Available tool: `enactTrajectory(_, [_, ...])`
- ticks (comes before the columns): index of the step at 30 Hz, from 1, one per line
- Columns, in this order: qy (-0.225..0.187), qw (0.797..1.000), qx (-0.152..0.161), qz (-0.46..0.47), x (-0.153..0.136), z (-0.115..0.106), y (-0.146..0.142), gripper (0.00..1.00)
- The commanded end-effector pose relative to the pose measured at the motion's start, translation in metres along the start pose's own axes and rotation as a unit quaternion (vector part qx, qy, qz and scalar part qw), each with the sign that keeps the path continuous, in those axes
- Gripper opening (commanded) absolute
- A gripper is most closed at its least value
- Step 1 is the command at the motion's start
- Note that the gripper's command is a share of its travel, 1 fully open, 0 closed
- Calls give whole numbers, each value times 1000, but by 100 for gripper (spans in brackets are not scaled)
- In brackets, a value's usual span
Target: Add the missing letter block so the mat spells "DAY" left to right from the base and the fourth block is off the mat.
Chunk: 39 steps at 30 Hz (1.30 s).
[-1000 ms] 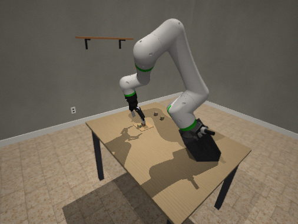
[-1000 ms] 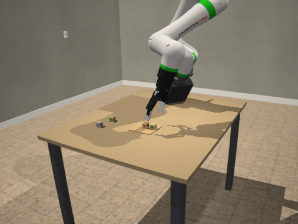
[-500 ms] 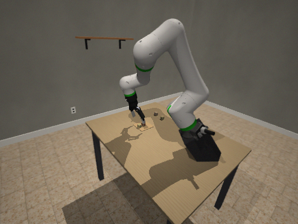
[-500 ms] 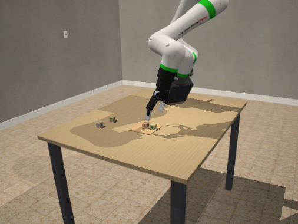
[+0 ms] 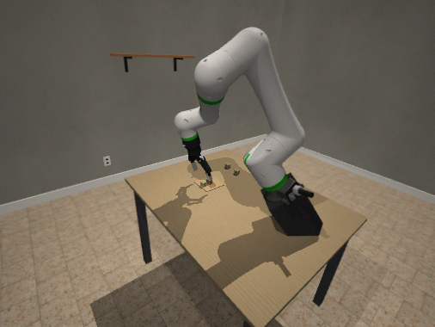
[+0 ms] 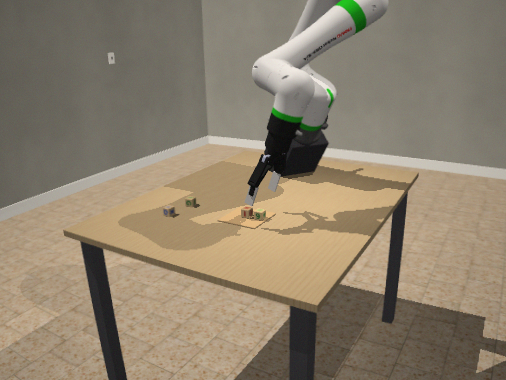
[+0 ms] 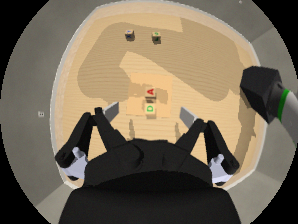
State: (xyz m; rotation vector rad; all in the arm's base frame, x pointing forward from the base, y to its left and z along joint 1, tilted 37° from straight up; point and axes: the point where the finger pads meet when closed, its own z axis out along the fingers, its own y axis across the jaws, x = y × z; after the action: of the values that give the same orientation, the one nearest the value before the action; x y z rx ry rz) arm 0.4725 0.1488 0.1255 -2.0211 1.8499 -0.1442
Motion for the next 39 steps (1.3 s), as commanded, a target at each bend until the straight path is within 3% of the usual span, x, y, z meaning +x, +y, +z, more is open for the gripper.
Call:
enactTrajectory(1, [0,1000,0,0,0,0,0,100])
enactTrajectory(39, [11,998,-14,-63,9,-10,-10,100])
